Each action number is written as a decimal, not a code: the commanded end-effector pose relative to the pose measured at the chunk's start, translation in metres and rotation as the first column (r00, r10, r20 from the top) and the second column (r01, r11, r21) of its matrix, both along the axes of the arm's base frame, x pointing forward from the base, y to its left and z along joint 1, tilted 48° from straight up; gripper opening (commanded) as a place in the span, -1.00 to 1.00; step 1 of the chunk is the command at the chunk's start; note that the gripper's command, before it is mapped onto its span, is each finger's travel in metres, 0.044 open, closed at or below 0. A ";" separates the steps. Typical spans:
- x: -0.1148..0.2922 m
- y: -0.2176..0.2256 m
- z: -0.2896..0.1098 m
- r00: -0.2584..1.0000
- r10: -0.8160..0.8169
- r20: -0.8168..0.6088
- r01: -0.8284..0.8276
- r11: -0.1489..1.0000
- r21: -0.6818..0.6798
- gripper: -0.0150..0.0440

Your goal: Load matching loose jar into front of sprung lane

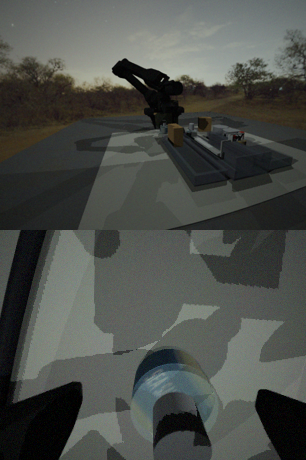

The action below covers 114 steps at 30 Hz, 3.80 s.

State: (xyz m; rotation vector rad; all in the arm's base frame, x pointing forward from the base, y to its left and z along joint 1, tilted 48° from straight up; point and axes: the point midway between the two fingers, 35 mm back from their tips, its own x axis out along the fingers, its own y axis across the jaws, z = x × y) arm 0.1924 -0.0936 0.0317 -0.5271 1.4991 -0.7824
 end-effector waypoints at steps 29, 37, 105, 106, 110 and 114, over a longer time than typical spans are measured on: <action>0.009 0.042 0.029 1.000 0.009 -0.009 -0.009 1.000 0.015 -0.49; 0.008 0.074 0.057 1.000 0.005 -0.012 -0.005 1.000 0.005 -0.49; 0.101 0.057 -0.039 1.000 -0.015 0.018 0.015 1.000 -0.002 -0.49; 0.102 0.057 -0.039 1.000 -0.015 0.018 0.015 1.000 -0.002 -0.49; 0.103 0.057 -0.039 1.000 -0.015 0.018 0.015 1.000 -0.002 -0.49; 0.105 0.057 -0.039 1.000 -0.015 0.018 0.015 1.000 -0.002 -0.49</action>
